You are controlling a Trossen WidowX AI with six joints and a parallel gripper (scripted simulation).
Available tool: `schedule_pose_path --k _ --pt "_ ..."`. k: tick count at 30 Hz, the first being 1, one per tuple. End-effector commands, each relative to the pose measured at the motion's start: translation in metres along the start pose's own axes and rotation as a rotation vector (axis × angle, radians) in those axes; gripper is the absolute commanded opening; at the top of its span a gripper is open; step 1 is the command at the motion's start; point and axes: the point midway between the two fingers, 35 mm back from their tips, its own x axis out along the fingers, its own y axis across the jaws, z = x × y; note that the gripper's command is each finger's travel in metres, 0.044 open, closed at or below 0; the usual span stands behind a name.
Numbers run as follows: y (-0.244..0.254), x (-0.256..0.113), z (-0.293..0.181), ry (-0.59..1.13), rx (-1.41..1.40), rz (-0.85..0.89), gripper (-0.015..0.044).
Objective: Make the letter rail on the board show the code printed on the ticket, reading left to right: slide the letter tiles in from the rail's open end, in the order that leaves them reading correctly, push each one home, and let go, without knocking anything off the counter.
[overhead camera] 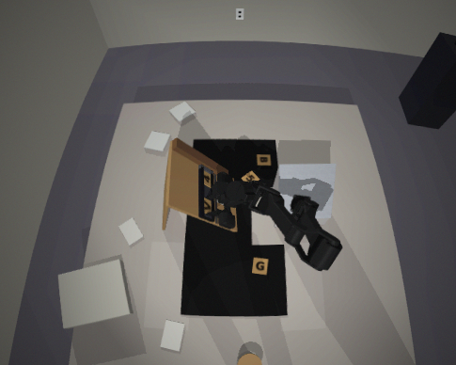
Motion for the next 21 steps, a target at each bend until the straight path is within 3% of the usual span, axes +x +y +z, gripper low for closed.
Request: schedule_pose_path --k 1,21 --pt "-0.0017 0.0002 0.0003 0.000 -0.005 0.003 0.0000" --pt "-0.0111 0.0002 0.0004 0.000 -0.005 0.003 0.0000"
